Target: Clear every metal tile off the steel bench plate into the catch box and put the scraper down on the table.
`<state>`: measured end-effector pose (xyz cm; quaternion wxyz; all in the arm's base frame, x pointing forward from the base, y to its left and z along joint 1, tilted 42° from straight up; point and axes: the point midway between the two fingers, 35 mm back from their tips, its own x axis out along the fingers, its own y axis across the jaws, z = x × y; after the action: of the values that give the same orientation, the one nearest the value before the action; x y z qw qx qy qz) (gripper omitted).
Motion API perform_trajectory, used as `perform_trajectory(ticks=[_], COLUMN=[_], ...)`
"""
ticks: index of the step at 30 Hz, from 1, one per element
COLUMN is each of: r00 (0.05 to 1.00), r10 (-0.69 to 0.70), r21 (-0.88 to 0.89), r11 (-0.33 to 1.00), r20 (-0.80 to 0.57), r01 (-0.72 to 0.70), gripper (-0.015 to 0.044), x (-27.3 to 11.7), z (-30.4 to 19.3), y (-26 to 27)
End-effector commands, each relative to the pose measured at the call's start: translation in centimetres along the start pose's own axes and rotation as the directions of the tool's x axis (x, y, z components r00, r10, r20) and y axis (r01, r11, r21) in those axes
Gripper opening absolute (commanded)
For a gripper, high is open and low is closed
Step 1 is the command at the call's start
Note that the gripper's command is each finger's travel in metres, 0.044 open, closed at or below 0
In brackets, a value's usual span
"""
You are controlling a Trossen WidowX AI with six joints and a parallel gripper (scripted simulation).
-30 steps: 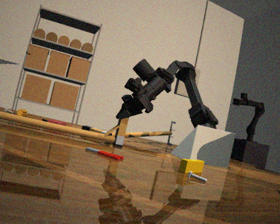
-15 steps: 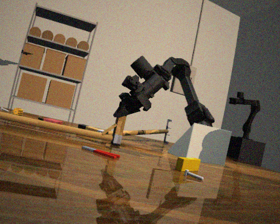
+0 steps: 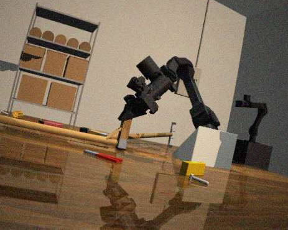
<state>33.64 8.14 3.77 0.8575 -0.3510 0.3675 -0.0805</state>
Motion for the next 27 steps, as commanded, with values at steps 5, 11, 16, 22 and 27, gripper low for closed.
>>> perform_trajectory(ticks=[5,11,16,22,27], r00=[1.0,1.0,1.0,1.0,1.0], r10=[0.005,0.005,0.005,0.005,0.004], r21=[-0.005,-0.005,-0.006,-0.006,-0.007], r11=[1.0,1.0,1.0,1.0,1.0], r20=[0.0,0.0,0.0,0.001,0.002], r01=[-0.005,-0.005,-0.005,-0.005,-0.004], gripper=[0.0,0.0,0.0,0.0,0.0], x=[-0.1,-0.2,-0.3,-0.4,-0.5], z=[-0.1,-0.1,-0.2,-0.3,-0.4], y=[1.3,2.1,2.7,3.5,4.2])
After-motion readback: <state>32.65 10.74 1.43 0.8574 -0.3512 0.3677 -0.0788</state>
